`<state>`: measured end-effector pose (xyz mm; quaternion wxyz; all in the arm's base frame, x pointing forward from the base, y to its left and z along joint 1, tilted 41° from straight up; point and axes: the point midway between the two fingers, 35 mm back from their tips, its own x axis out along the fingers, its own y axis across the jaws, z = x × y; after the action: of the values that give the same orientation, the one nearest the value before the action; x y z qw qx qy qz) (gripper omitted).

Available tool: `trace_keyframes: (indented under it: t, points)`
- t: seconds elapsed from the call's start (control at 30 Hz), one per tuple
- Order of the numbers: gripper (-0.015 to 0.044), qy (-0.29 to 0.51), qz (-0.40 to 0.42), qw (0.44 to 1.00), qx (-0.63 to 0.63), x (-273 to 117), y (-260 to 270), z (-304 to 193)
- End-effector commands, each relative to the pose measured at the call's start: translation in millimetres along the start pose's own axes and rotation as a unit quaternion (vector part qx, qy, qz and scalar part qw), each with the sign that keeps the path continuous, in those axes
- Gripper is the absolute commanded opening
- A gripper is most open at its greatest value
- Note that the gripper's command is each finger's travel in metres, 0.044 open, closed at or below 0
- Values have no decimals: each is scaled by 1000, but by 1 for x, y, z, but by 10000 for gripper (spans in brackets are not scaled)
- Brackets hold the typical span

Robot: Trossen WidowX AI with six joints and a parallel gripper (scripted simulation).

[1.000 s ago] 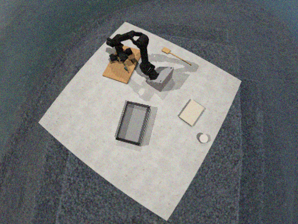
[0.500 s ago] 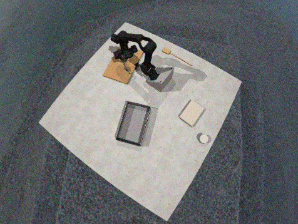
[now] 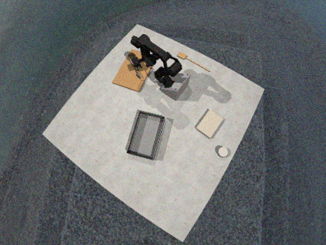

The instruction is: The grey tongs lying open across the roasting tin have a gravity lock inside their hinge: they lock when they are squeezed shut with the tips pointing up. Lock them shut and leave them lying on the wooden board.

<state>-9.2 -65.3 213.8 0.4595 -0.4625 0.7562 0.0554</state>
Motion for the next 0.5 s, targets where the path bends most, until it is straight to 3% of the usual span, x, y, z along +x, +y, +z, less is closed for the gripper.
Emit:
trace_keyframes:
  t: [0.0, 0.13, 0.47]
  points:
    - [440, 19, -13, 1000, -2, -15, -1, 0]
    - [440, 53, -40, 998, 1, -39, -1, -5]
    - [440, 55, -41, 998, 1, -40, -1, -5]
